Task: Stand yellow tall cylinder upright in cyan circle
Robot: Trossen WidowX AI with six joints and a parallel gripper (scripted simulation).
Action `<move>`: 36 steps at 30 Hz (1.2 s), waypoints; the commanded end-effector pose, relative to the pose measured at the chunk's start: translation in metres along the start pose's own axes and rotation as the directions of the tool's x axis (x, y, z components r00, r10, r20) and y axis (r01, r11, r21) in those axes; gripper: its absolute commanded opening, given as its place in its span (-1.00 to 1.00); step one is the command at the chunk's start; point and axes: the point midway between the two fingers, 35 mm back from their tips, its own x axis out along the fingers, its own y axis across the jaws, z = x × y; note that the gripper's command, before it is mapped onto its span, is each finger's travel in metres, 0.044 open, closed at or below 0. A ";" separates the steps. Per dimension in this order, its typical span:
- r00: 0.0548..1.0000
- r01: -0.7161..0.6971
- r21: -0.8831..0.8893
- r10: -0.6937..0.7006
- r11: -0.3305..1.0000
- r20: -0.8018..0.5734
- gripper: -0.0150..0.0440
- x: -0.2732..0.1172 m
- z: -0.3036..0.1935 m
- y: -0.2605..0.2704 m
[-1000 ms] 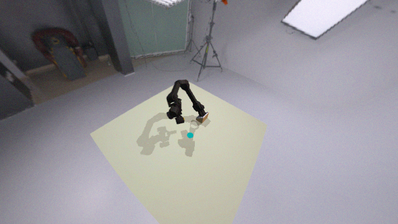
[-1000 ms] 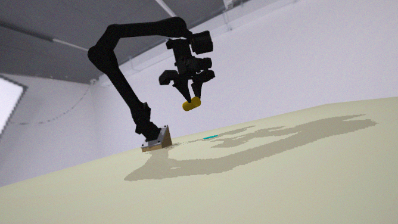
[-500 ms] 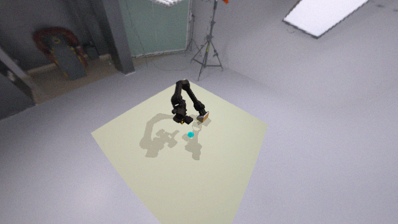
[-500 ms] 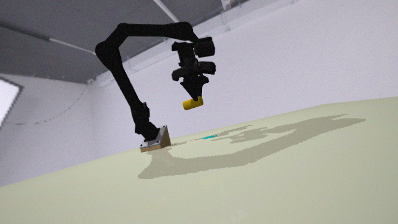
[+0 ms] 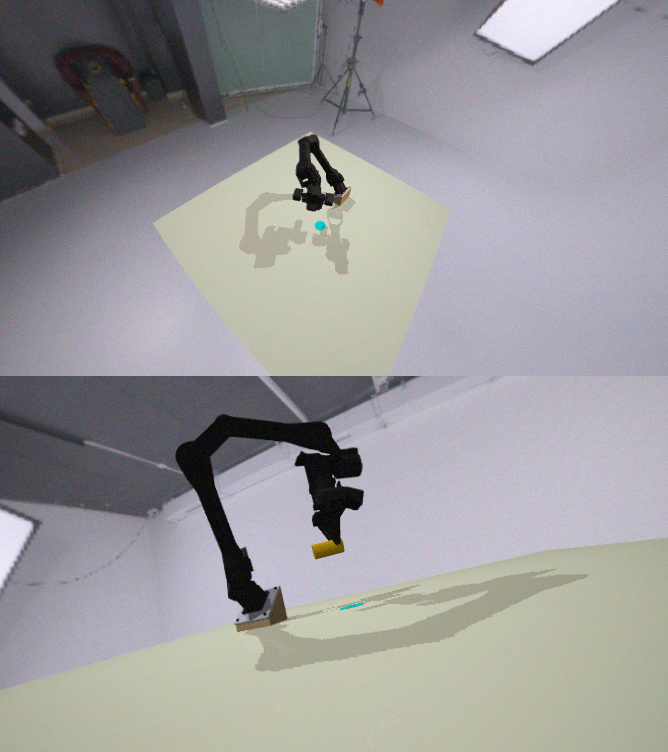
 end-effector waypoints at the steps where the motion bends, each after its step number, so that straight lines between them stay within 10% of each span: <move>1: 1.000 -0.001 -0.157 0.001 0.988 -0.004 -0.14 0.000 0.004 0.013; 15: 1.000 0.001 -0.599 -0.010 0.801 -0.012 -0.14 -0.002 0.011 0.050; 36: 0.997 -0.070 -0.597 0.079 0.799 -0.012 -0.14 0.005 0.007 0.051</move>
